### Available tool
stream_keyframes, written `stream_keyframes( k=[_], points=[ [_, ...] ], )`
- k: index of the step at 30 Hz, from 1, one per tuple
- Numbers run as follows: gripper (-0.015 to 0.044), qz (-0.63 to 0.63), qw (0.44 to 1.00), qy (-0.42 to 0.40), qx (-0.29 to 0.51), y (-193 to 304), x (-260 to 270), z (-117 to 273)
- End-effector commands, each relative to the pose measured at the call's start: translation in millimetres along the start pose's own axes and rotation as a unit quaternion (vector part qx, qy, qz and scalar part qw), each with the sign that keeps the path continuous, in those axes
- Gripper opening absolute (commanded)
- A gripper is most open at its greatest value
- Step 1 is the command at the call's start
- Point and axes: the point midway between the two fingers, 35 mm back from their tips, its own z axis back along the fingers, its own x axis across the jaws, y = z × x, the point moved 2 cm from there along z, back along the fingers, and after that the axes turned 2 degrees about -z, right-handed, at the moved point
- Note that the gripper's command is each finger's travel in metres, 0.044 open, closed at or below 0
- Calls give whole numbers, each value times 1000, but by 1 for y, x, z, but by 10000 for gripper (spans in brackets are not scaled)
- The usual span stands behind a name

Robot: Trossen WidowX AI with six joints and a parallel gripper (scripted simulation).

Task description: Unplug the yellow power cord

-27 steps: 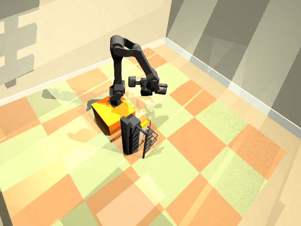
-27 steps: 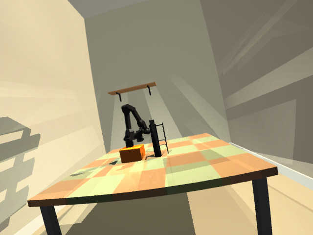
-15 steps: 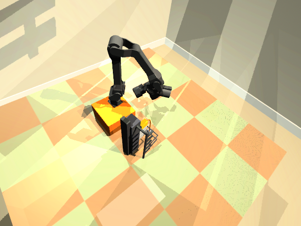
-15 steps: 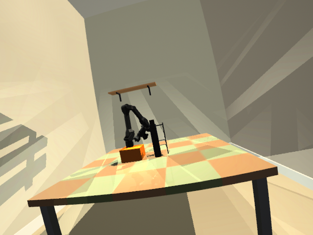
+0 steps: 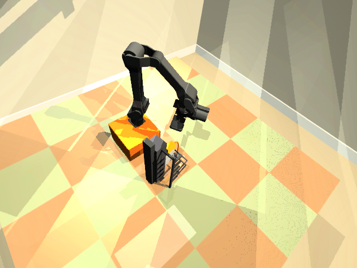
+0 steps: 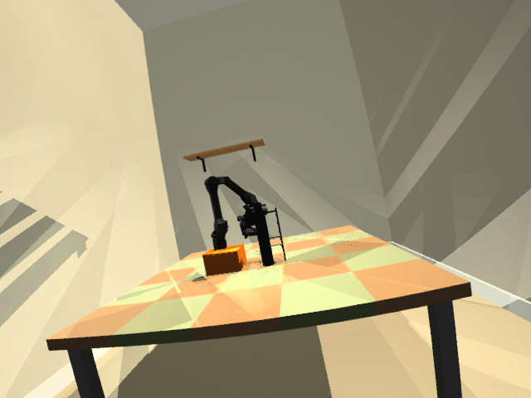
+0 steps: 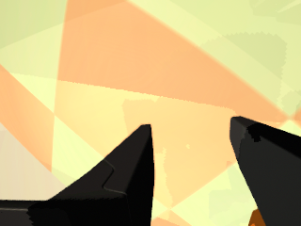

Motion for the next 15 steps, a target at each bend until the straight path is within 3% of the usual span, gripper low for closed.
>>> stream_keyframes(
  k=[1, 15],
  points=[
    [160, 247, 960, 128, -39, -23, -40, 57],
    [160, 482, 831, 272, 46, -18, -92, 129]
  ],
)
